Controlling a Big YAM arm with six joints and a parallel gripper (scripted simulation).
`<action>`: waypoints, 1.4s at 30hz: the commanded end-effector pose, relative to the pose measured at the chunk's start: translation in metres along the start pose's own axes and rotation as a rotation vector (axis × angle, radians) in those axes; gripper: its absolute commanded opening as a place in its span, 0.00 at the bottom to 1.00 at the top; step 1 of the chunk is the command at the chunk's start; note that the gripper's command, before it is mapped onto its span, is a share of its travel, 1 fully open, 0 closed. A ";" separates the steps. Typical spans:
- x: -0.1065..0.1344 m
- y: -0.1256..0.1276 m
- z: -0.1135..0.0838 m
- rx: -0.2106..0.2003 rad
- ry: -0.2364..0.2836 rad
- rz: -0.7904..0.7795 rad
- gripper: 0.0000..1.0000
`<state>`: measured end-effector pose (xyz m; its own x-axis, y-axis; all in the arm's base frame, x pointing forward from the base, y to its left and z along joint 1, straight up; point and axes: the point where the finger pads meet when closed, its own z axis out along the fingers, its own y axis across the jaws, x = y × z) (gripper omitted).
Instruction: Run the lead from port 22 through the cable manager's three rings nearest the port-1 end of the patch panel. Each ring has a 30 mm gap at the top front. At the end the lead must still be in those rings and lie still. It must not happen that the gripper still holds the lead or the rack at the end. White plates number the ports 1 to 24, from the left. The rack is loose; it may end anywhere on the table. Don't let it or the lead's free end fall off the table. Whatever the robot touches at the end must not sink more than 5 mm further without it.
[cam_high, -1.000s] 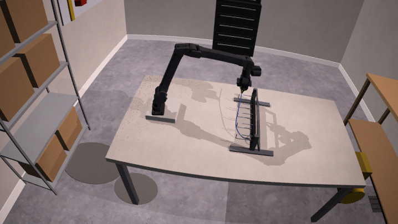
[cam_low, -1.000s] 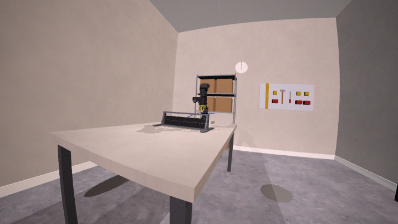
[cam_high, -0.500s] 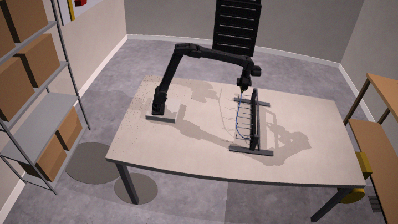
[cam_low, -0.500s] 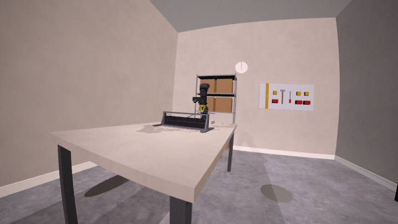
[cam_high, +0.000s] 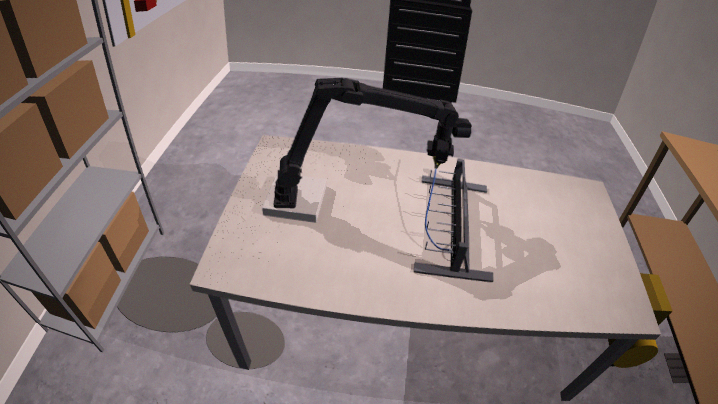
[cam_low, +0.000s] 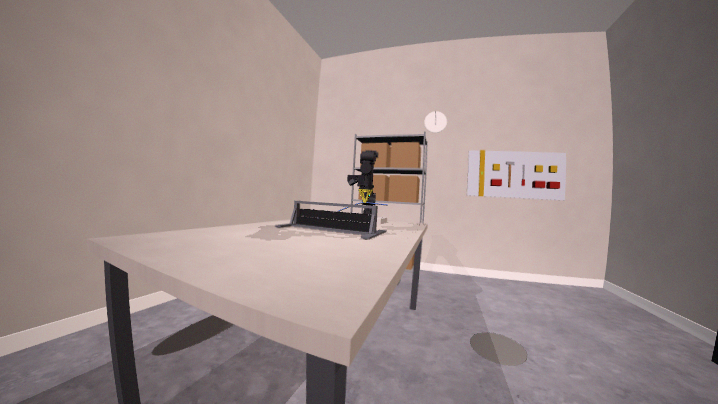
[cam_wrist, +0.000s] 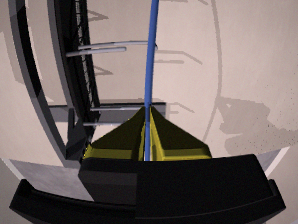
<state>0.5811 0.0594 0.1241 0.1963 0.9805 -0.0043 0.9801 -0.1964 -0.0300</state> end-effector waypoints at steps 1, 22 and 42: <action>0.020 0.019 -0.056 -0.111 0.040 -0.006 0.00; 0.020 0.019 -0.056 -0.111 0.040 -0.006 0.00; 0.020 0.020 -0.052 -0.103 0.038 -0.006 0.00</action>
<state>0.5809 0.0594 0.1241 0.1964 0.9805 -0.0045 0.9800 -0.1964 -0.0308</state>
